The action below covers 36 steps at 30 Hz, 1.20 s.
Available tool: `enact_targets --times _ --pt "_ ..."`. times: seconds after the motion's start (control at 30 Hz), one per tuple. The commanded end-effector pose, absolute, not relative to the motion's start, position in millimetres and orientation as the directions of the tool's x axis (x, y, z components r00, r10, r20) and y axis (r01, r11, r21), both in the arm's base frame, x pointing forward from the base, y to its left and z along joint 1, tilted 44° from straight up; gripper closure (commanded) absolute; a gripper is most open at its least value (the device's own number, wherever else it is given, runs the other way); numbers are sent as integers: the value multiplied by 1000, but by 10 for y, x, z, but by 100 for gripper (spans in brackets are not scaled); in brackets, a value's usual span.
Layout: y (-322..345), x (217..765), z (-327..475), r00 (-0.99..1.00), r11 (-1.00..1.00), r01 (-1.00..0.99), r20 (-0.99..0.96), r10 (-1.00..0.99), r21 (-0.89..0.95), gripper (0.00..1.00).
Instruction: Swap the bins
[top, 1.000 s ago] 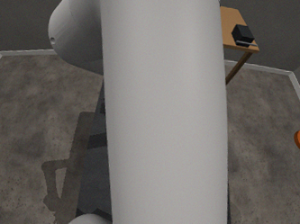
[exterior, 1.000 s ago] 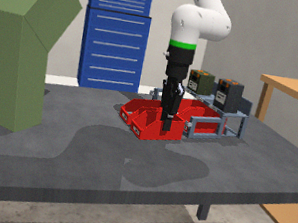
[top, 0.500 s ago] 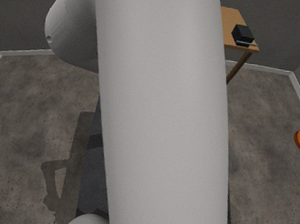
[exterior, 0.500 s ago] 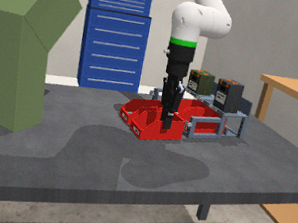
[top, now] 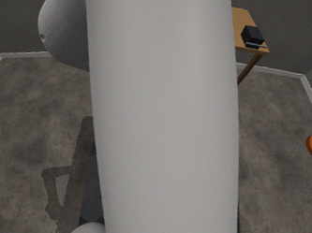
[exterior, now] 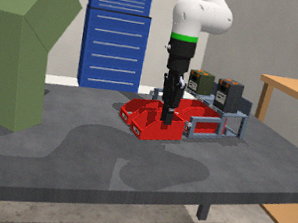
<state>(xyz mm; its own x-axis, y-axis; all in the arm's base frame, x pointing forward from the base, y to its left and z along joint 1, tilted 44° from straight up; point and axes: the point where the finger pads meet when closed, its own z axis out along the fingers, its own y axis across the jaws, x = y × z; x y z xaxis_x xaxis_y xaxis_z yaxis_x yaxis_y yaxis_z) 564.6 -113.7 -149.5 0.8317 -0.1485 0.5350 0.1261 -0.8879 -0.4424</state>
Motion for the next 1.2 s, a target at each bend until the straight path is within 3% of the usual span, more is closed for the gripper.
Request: enact_targets --times 0.0,1.17 --pt "-1166 5622 -1456 831 -888 126 536 -149 -441 76" --pt "-1400 5330 -1069 831 -888 126 536 -149 -442 76"
